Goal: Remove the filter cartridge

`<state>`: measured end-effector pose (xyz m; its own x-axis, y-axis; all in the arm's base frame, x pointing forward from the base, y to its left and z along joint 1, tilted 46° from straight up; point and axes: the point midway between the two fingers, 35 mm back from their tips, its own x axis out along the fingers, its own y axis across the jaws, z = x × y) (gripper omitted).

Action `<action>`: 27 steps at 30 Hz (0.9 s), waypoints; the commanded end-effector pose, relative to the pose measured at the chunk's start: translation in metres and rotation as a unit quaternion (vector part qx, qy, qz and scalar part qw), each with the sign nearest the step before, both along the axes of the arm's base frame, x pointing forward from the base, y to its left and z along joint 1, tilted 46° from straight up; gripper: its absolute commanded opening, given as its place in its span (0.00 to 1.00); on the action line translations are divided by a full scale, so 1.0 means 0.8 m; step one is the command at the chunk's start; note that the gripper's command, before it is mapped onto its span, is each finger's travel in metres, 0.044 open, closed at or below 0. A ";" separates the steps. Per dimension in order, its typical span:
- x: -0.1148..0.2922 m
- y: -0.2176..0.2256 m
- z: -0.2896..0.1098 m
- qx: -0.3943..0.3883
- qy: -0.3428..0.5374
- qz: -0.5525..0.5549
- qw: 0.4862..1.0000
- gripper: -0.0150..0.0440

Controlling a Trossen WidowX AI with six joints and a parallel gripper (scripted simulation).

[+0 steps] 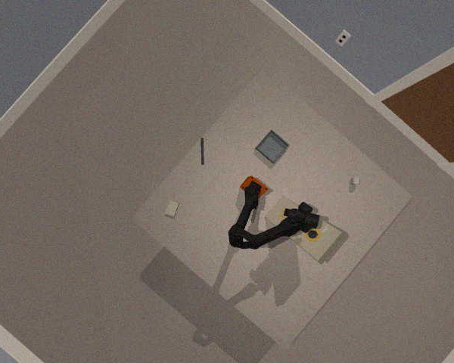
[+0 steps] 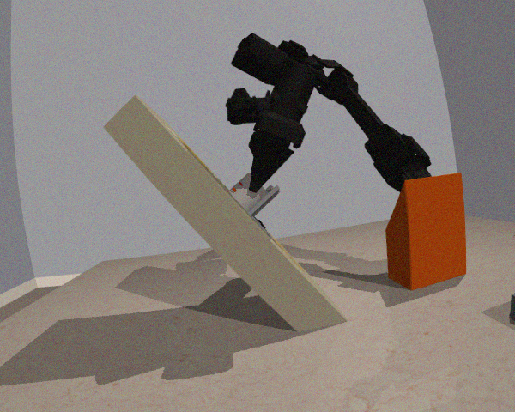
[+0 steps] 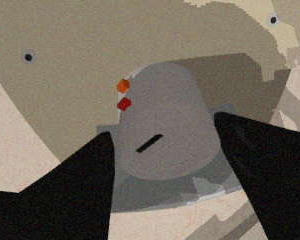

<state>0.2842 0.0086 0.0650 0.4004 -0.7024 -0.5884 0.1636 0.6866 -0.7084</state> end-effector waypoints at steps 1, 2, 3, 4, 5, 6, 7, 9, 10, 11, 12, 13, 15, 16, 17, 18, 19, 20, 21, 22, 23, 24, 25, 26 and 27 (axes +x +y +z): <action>0.000 0.000 0.000 0.000 0.000 0.000 1.000 0.64; 0.000 0.000 0.000 0.000 0.000 0.000 1.000 0.63; 0.000 0.000 0.000 0.000 0.000 0.000 1.000 0.61; 0.000 0.000 0.000 0.000 0.000 0.000 1.000 0.60; 0.000 0.000 0.000 0.000 0.000 0.000 1.000 0.59; 0.000 0.000 0.000 0.000 0.000 0.000 1.000 0.58; 0.000 0.000 0.000 0.000 0.000 0.000 1.000 0.57; 0.000 0.000 0.000 0.000 0.000 0.000 1.000 0.48; 0.000 0.000 0.000 0.000 0.000 0.000 1.000 0.44; 0.000 0.001 0.001 0.000 0.000 0.000 1.000 0.39; 0.002 0.002 0.002 0.000 0.000 0.000 1.000 0.35; 0.004 0.003 0.004 0.000 0.000 0.000 1.000 0.30; 0.010 0.007 0.010 0.000 0.000 0.000 1.000 0.25; 0.013 0.010 0.013 -0.001 0.000 0.000 1.000 0.25; 0.016 0.012 0.015 -0.001 0.000 0.000 1.000 0.25; 0.018 0.013 0.018 -0.001 0.000 0.000 1.000 0.25; 0.020 0.014 0.019 -0.001 0.000 0.000 1.000 0.25; 0.020 0.015 0.019 -0.001 0.000 0.000 1.000 0.25; 0.019 0.018 0.021 0.000 0.000 0.000 1.000 0.25; 0.018 0.022 0.023 0.001 0.001 0.001 1.000 0.25; 0.016 0.028 0.027 0.002 0.001 0.001 1.000 0.25; 0.014 0.033 0.030 0.003 0.002 0.001 1.000 0.25; 0.012 0.039 0.034 0.003 0.002 0.001 1.000 0.25; 0.010 0.044 0.037 0.004 0.003 0.001 1.000 0.25; 0.008 0.049 0.041 0.004 0.003 0.001 1.000 0.25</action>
<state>0.2934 0.0349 0.0902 0.3907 -0.7045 -0.5925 0.1593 0.6857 -0.7102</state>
